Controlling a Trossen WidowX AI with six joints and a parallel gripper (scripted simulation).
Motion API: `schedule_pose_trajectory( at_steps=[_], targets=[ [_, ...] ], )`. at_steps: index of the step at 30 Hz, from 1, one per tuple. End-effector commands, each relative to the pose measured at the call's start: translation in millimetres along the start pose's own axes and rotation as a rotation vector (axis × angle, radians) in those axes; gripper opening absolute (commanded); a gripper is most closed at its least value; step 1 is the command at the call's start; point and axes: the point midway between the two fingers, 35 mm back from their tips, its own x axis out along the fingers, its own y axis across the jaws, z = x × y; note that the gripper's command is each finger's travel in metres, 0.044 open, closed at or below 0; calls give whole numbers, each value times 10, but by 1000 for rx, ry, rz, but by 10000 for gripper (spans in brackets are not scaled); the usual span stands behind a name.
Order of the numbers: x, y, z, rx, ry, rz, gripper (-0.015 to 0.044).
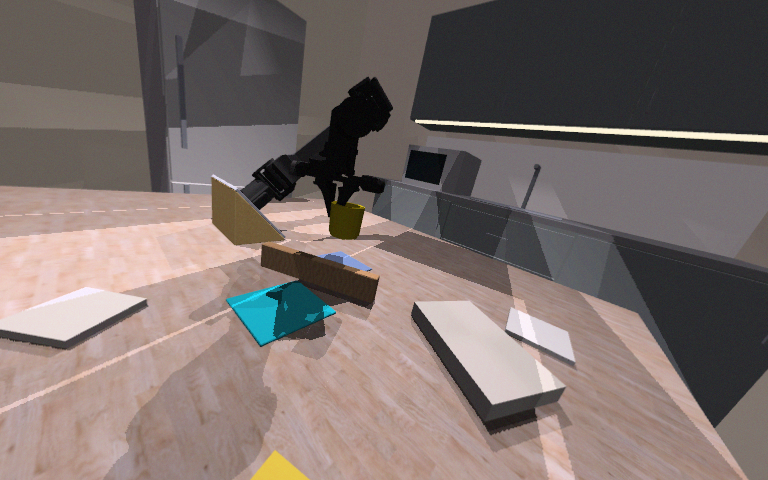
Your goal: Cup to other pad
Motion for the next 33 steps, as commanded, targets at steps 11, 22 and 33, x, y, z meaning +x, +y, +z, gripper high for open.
schedule_pose_trajectory(
  at_steps=[11, 22, 33],
  targets=[
    [-7, -21, 243, -2, 0, -5, 0],
    [-16, -42, 449, -3, -1, -7, 0],
    [-25, -63, 655, -4, -2, -7, 0]
  ],
)
